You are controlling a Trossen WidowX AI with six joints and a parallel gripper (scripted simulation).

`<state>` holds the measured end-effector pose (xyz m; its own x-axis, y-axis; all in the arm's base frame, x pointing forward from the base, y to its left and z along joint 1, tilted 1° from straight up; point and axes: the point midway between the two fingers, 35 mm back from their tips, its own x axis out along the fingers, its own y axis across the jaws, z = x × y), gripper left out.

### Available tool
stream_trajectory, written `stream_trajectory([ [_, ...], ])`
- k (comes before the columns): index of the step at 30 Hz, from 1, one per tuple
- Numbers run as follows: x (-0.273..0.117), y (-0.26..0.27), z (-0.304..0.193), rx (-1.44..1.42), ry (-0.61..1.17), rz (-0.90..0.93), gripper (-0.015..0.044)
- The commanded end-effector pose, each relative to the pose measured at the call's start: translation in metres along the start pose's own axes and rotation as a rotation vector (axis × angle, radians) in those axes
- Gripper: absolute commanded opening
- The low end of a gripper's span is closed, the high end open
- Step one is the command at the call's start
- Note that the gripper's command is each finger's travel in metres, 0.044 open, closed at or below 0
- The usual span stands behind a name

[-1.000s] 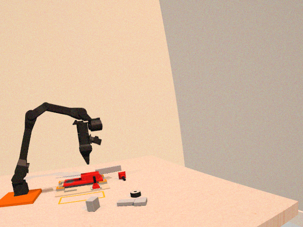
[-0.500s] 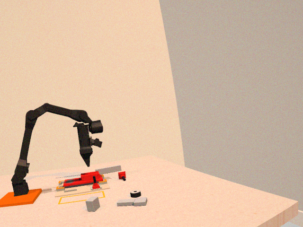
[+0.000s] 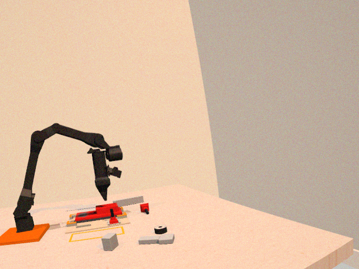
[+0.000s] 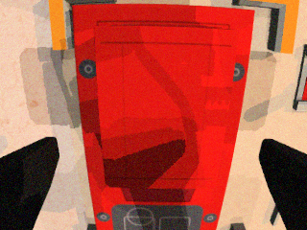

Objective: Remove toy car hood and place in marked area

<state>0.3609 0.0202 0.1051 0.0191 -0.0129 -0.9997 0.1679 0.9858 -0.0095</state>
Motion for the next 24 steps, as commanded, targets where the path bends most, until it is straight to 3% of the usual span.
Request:
stream_trajectory([
  [1, 0.005, -0.001, 0.0, 0.003, 0.001, -0.005, 0.044],
  [24, 0.025, -0.002, -0.001, 0.003, 0.001, -0.005, 0.044],
])
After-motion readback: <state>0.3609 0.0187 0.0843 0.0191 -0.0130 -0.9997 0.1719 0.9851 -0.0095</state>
